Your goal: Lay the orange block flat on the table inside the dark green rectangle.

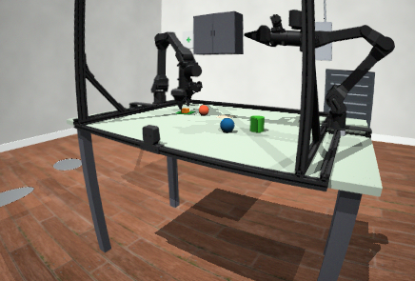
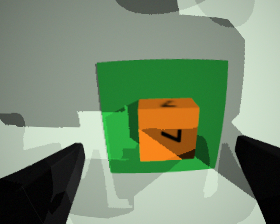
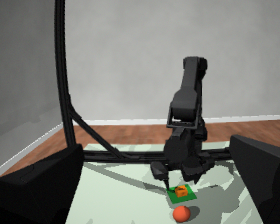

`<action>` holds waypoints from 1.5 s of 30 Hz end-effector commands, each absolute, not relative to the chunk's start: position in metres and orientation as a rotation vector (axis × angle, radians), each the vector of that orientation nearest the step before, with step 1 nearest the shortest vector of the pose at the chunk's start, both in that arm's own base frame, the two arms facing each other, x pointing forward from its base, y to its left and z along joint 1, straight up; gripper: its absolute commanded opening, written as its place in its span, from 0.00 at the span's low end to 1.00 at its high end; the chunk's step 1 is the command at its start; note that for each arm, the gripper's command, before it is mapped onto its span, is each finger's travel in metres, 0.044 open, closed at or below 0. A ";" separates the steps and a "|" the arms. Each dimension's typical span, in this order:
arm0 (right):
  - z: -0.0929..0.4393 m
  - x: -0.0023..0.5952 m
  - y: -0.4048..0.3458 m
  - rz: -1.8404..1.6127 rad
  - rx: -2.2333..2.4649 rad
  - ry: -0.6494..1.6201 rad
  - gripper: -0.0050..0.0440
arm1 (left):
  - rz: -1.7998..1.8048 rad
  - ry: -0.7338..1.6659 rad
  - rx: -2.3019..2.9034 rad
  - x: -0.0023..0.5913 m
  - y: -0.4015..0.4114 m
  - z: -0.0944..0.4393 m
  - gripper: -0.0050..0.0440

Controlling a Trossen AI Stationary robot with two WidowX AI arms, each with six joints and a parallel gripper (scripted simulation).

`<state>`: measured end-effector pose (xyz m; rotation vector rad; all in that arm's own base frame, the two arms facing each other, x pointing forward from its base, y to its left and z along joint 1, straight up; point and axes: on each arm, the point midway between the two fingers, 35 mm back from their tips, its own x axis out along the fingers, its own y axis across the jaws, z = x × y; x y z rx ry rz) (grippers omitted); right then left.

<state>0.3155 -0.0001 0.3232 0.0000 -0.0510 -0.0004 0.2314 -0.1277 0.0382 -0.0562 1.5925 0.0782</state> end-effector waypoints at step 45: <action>0.323 0.316 0.000 0.000 0.000 -0.050 1.00 | 0.000 -0.050 0.000 0.316 0.000 0.323 1.00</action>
